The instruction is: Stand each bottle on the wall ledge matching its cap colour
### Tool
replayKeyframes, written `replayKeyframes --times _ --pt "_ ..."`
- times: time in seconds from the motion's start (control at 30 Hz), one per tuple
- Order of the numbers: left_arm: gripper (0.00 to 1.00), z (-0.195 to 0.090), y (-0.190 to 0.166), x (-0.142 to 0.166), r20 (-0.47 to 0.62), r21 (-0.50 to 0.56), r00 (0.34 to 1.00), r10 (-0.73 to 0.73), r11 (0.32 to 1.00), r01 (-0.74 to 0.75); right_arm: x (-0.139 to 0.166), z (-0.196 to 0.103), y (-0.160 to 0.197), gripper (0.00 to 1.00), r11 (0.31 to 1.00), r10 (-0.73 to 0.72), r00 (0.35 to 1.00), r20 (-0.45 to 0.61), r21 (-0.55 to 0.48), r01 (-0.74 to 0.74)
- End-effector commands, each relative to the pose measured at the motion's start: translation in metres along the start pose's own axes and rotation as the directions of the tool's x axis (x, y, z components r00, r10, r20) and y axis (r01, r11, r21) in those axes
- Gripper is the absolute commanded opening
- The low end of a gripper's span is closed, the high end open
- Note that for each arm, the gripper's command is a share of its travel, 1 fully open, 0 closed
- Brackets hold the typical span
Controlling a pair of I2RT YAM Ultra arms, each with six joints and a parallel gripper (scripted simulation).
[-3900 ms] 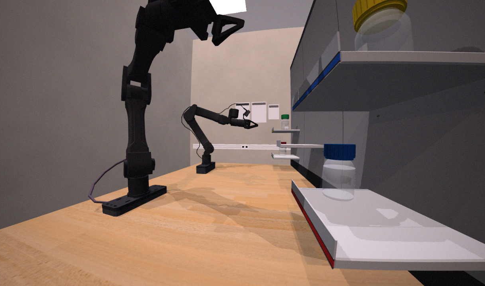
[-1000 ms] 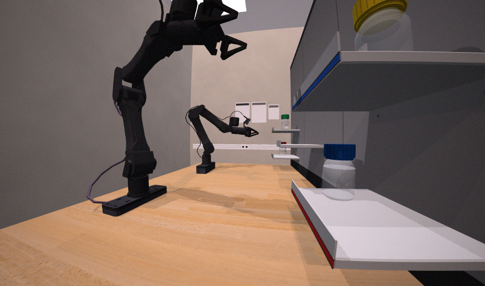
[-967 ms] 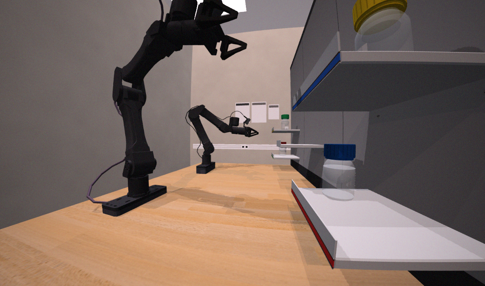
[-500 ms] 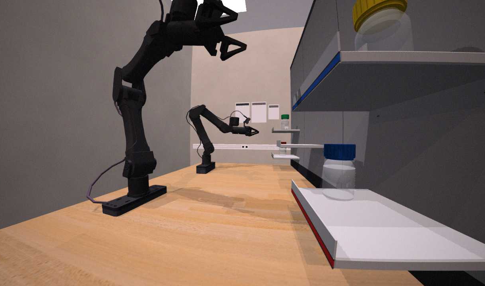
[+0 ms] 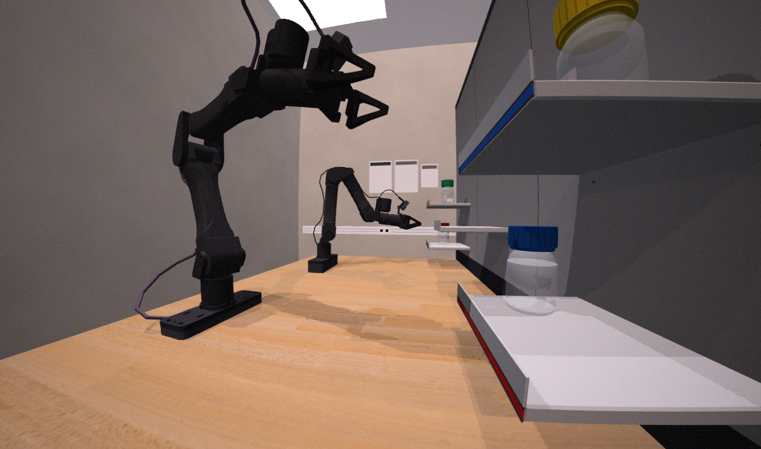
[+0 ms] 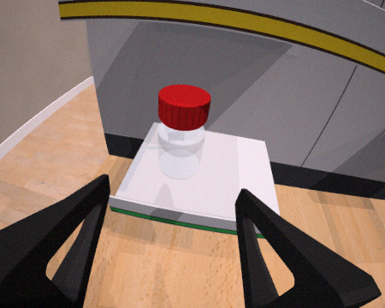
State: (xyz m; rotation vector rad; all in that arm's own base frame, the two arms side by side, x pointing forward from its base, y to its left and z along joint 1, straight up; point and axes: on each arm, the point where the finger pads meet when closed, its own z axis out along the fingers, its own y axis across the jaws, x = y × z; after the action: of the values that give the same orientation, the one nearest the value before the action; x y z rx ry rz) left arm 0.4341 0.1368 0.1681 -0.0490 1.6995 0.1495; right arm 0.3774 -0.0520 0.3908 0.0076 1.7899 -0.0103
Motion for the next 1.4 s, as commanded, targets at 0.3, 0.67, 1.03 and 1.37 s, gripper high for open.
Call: replayKeyframes --times 0.3,0.67,1.03,1.37 --pt "0.81 0.063 -0.004 0.017 0.059 0.002 0.996 -0.064 0.998 0.064 0.07 0.013 -0.004 1.0 1.0 -0.017 0.998 0.061 0.004 0.017" --pt "0.81 0.074 -0.005 0.028 0.047 0.007 0.996 -0.071 0.997 0.071 0.124 0.023 -0.001 1.0 1.0 0.014 1.0 -0.016 0.014 -0.014" --pt "0.81 0.083 -0.007 0.033 0.022 0.01 0.997 -0.075 0.997 0.075 0.12 0.023 -0.001 1.0 1.0 0.012 1.0 -0.009 0.014 -0.011" --pt "0.81 0.095 -0.007 0.032 0.022 0.01 0.997 -0.075 0.997 0.075 0.12 0.023 -0.001 1.0 1.0 0.012 1.0 -0.009 0.014 -0.011"
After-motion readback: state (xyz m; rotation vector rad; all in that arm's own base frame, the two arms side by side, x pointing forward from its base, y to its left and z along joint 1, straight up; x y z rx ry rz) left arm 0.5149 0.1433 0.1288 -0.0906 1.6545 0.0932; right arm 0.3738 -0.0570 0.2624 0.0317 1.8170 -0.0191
